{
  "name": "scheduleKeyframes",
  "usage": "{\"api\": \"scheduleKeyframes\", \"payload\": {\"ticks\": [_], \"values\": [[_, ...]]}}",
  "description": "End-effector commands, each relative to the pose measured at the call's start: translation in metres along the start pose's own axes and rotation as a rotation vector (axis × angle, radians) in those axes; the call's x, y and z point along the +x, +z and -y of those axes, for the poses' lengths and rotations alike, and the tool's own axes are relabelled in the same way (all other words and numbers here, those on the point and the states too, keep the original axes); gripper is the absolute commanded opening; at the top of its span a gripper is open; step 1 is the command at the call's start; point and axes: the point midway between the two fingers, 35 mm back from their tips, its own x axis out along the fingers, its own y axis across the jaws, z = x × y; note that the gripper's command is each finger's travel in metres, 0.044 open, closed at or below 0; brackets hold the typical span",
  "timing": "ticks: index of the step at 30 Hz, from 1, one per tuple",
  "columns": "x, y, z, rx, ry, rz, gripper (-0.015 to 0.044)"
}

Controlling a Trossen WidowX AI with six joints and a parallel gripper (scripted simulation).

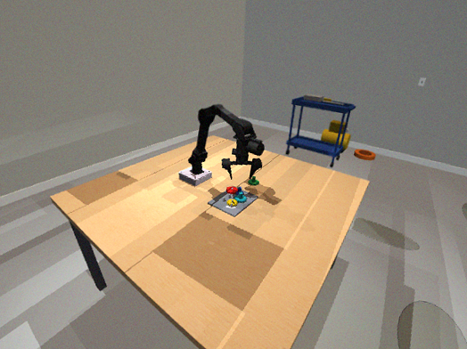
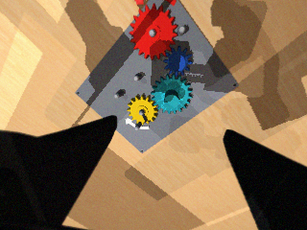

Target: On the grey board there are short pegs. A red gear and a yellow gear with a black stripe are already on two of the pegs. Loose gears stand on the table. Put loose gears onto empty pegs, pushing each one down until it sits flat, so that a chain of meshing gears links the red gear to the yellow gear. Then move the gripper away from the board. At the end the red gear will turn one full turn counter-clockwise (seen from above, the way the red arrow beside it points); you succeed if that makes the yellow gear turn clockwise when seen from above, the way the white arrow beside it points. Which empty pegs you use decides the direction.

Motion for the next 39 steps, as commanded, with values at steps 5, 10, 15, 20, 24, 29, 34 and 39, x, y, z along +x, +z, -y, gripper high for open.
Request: {"api": "scheduleKeyframes", "payload": {"ticks": [5,10,15,20,24,29,34,39], "values": [[-0.001,0.0,0.0,-0.004,-0.001,-0.001,0.044],[-0.001,0.0,0.0,-0.004,-0.001,-0.001,0.044],[-0.001,0.0,0.0,-0.004,-0.001,-0.001,0.044],[-0.004,0.017,0.015,0.001,-0.003,-0.001,0.044],[-0.012,0.067,0.051,0.015,-0.009,0.001,0.044],[-0.022,0.136,0.08,0.032,-0.018,0.007,0.044],[-0.033,0.213,0.091,0.018,-0.015,0.017,0.044],[-0.045,0.286,0.083,-0.001,-0.01,0.025,0.044]]}}
